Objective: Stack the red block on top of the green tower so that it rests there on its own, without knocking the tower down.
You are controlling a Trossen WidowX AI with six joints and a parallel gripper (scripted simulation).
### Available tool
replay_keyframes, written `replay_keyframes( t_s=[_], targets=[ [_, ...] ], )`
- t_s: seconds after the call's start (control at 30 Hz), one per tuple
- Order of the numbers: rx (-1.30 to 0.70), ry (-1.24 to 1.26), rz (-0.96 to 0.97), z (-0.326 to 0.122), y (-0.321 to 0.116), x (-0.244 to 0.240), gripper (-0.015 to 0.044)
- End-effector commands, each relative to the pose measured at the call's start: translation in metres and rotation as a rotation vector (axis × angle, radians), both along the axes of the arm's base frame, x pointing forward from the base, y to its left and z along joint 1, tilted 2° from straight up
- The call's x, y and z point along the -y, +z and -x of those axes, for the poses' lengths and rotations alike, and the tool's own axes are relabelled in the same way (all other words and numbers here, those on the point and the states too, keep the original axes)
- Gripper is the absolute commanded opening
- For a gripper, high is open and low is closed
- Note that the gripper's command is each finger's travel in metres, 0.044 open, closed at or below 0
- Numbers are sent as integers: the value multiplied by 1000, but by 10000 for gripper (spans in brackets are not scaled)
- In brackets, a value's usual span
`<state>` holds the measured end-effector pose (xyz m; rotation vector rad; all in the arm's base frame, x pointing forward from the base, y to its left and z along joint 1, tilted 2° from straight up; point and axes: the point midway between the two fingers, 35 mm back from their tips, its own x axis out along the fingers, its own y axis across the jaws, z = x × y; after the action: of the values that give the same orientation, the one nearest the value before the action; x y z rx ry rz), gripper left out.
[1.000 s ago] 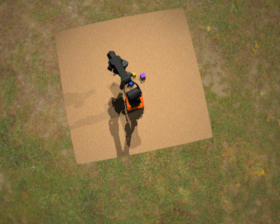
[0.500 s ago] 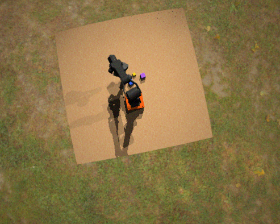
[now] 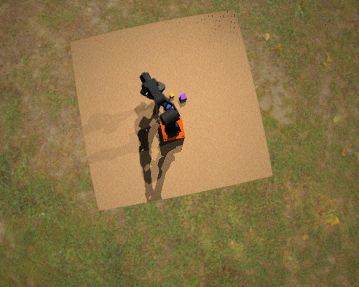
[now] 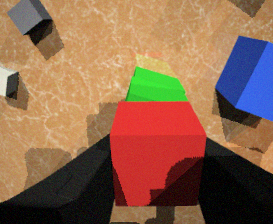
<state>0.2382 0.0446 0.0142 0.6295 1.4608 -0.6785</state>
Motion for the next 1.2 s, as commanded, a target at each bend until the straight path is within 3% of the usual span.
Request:
replay_keyframes(
  t_s=[0.0, 0.67, 1.17],
  targets=[
    [0, 6, -4, 0, -1, -1, 0],
    [0, 6, -4, 0, 3, -1, 0],
    [-1, 0, 0, 0, -1, 0, 394]
  ],
)
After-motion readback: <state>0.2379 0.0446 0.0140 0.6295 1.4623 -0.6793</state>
